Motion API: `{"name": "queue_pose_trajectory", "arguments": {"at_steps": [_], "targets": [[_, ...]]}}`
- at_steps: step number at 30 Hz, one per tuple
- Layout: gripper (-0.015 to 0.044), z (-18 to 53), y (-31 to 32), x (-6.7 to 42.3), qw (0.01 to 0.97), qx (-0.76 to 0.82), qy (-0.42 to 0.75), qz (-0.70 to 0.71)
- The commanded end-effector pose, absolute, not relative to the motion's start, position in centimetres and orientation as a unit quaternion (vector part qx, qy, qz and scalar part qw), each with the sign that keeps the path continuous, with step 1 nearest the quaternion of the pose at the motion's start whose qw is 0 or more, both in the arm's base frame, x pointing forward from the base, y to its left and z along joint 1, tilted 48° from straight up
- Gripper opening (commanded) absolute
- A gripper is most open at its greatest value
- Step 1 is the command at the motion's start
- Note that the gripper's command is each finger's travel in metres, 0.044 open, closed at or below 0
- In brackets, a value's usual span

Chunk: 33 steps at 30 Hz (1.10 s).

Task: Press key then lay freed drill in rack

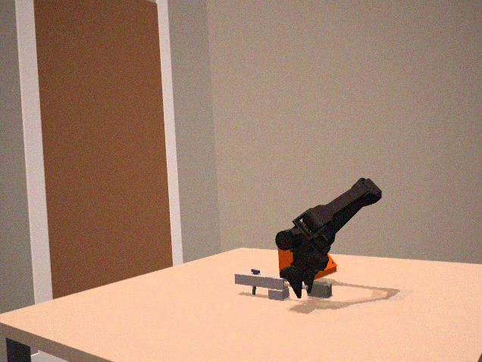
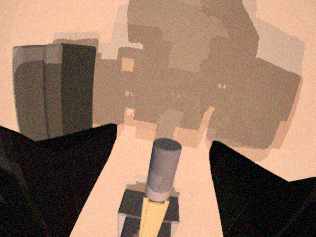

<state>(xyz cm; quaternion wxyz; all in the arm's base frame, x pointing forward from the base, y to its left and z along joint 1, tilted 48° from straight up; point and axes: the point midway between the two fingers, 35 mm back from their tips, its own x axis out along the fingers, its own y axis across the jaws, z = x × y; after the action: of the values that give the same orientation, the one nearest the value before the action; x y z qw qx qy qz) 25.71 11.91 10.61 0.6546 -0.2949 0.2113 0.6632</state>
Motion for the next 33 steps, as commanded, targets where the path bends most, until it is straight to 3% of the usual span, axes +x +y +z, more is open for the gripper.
{"name": "queue_pose_trajectory", "arguments": {"at_steps": [1, 3, 30, 33], "targets": [[0.0394, 10.4, 11.8, 25.7, 0.655, -0.295, 0.210, 0.664], [0.0440, 10.3, 11.8, 25.8, 0.655, -0.294, 0.210, 0.664], [0.0440, 9.0, 11.3, 25.9, 0.655, -0.294, 0.210, 0.664], [0.0361, 9.3, 11.4, 26.0, 0.657, -0.292, 0.208, 0.663]]}}
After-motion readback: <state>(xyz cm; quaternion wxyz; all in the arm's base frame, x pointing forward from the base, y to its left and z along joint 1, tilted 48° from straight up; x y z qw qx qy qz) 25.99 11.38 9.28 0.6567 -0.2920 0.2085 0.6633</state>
